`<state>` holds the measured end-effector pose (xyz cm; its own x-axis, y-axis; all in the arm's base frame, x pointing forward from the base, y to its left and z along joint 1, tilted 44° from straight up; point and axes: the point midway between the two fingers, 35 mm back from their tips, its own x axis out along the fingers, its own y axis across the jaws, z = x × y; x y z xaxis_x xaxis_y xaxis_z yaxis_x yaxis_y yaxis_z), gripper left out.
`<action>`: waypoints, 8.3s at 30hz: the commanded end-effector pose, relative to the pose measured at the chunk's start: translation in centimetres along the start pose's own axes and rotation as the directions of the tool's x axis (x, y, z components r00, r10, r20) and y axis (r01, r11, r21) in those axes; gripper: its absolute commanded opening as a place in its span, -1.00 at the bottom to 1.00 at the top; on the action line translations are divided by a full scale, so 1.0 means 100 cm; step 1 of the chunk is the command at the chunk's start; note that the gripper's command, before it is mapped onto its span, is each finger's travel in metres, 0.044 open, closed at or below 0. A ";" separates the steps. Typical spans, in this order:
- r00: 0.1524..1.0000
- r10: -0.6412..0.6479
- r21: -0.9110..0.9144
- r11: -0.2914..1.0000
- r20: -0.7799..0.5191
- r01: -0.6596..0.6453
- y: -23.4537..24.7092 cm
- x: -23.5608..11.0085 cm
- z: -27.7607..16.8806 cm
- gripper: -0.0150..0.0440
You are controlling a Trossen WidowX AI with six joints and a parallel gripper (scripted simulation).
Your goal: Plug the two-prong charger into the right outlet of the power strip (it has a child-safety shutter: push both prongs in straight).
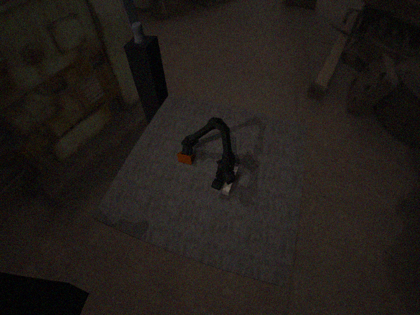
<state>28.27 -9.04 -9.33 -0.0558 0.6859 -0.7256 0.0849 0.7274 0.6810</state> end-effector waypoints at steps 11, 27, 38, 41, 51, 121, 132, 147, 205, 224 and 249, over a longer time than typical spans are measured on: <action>1.000 0.004 0.005 1.000 0.001 -0.004 0.001 0.000 0.001 -0.49; 1.000 0.004 0.005 1.000 0.001 -0.004 0.000 0.000 0.005 -0.49; 1.000 0.004 0.005 1.000 0.001 -0.004 0.000 -0.001 0.008 -0.49; 1.000 0.004 0.005 1.000 0.001 -0.004 0.000 -0.001 0.009 -0.49; 1.000 0.004 0.005 1.000 0.001 -0.004 0.000 -0.001 0.013 -0.49; 1.000 0.004 0.004 1.000 0.002 -0.004 0.001 -0.001 0.027 -0.49; 1.000 0.004 0.004 1.000 0.002 -0.004 0.001 -0.001 0.026 -0.49; 1.000 0.004 0.004 1.000 0.002 -0.004 0.001 -0.003 0.025 -0.49; 1.000 0.009 0.017 1.000 -0.024 -0.008 0.001 -0.003 0.020 -0.49; 1.000 0.009 0.017 1.000 -0.023 -0.008 0.001 -0.003 0.020 1.00; 1.000 0.006 0.010 1.000 -0.010 -0.006 0.001 -0.002 0.013 1.00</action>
<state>29.59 -9.17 -9.40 -0.0721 0.6907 -0.7196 0.1022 0.7227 0.6835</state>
